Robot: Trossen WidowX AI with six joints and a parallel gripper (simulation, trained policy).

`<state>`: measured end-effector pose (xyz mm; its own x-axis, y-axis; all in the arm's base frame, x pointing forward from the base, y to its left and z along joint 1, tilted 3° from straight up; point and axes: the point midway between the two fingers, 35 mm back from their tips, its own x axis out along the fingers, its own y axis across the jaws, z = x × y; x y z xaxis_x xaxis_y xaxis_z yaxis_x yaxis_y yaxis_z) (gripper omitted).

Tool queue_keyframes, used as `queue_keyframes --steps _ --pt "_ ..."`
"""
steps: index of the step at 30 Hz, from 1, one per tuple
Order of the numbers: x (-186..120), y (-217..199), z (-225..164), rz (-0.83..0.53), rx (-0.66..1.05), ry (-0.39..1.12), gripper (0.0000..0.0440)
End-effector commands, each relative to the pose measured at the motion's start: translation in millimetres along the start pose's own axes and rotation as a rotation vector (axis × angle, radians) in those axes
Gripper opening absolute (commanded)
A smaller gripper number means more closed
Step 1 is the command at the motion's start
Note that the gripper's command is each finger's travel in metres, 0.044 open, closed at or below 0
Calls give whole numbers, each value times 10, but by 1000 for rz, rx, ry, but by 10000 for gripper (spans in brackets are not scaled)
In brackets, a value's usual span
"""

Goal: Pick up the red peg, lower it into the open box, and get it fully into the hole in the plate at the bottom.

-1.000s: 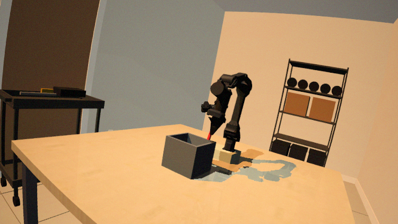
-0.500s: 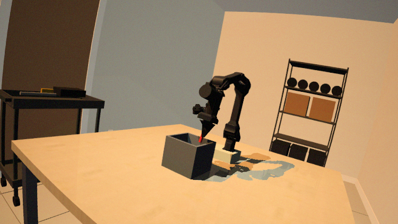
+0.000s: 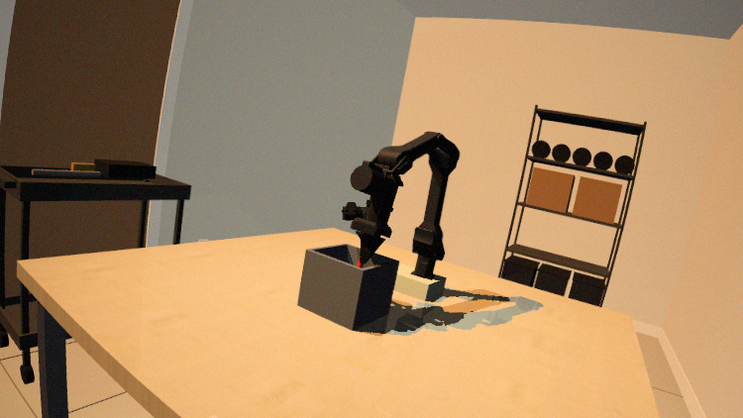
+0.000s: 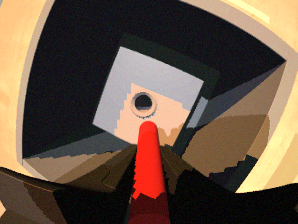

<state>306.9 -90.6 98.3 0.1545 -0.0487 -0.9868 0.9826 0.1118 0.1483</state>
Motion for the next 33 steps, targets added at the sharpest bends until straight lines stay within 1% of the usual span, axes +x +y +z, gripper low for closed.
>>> queue_keyframes --steps 1,16,17,18,22,23,30,33 --pt "64 11 29 2 -8 6 0" --pt "413 53 91 -19 -73 22 2" --pt "427 54 97 -22 -77 21 7" --pt "440 46 95 -31 -80 24 22" --pt "485 48 102 -49 -97 33 103" --pt "484 57 104 -50 -100 36 114" --pt "442 48 177 -61 -100 61 119" --pt "407 74 190 -48 -94 87 142"
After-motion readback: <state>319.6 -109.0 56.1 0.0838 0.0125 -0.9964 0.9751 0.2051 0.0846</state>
